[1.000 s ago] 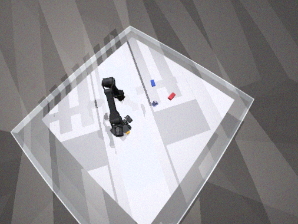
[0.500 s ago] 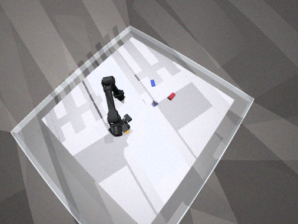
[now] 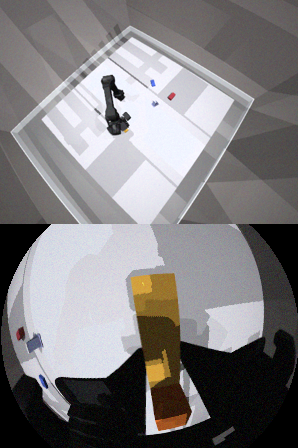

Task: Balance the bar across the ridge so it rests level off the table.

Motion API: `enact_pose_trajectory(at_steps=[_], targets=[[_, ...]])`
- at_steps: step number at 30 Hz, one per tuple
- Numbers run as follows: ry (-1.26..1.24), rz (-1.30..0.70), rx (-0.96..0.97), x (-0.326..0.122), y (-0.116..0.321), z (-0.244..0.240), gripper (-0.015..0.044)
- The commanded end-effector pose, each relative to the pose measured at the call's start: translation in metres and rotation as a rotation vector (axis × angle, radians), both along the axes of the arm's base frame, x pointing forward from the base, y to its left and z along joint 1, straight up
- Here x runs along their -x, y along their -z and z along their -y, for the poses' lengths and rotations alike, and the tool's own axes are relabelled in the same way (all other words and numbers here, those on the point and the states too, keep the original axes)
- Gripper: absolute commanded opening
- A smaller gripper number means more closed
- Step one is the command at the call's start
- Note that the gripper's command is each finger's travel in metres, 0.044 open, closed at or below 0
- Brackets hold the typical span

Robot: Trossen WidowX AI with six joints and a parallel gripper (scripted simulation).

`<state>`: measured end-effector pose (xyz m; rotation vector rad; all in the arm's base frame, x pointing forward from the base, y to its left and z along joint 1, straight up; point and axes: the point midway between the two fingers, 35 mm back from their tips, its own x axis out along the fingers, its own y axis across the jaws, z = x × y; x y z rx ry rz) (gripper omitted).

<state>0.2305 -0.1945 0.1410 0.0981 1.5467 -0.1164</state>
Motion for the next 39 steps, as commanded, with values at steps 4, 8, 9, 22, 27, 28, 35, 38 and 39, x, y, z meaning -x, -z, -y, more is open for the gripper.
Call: enact_pose_trajectory(at_steps=[4,8,9,22,27,28,35,38,39], targets=[[0.006,0.003,0.007,0.002,-0.017,-0.001,0.0],[-0.031,0.003,0.007,-0.004,-0.018,-0.007,0.0],[-0.045,0.003,0.007,-0.006,-0.018,-0.009,0.0],[-0.236,0.004,0.008,-0.037,-0.019,-0.042,0.0],[-0.308,0.004,0.009,-0.048,-0.019,-0.056,0.0],[-0.322,0.004,0.009,-0.05,-0.019,-0.058,0.0],[-0.422,0.004,0.01,-0.063,-0.02,-0.079,0.0],[-0.465,0.005,0.01,-0.069,-0.02,-0.088,0.0],[-0.479,0.005,0.01,-0.071,-0.02,-0.092,0.0]])
